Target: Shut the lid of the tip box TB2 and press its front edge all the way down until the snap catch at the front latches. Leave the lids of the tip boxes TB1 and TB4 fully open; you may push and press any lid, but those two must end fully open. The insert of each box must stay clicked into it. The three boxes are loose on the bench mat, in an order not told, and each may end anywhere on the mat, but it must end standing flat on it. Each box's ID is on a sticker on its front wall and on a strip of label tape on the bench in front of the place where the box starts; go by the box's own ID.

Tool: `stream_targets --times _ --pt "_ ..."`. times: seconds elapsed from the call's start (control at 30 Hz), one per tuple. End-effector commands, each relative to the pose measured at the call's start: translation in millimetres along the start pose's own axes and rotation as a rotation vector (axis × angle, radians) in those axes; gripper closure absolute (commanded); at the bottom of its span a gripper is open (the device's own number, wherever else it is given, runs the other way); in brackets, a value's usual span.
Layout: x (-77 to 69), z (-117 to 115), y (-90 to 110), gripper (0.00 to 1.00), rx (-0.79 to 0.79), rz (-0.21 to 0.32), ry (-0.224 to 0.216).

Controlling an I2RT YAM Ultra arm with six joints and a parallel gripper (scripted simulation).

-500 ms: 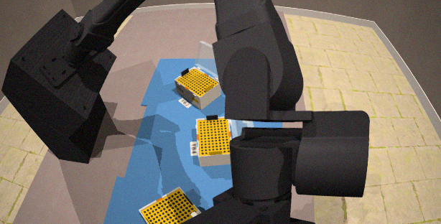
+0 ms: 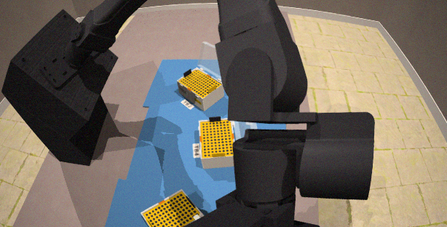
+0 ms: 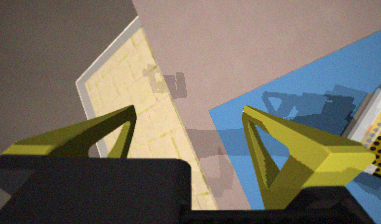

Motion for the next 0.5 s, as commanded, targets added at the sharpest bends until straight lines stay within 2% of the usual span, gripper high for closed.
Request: stream_targets --times 0.0,0.03,0.07,0.23,0.33,0.47 --pt "-3.2 4 -1 0.0 -0.001 -0.006 -0.013" --pt "-3.2 4 -1 0.0 -0.001 -0.006 -0.013" --pt "-4.6 2 2 1.0 -0.031 0.001 0.001" --pt "-10.2 -9 19 1.0 -0.176 0.033 0.076" --pt "-13.1 -19 29 1.0 -0.185 0.035 0.082" --pt "-17.3 -30 41 1.0 -0.28 0.063 0.133"
Point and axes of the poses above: the point where the finger pads meet when closed, its own x axis out along the fingers, its own z axis across the jaws, y = z × x, the point moved 7 cm from there along -x, back along the fingers, and after that the axes turned 4 degrees about -x, right-handed, at the moved point
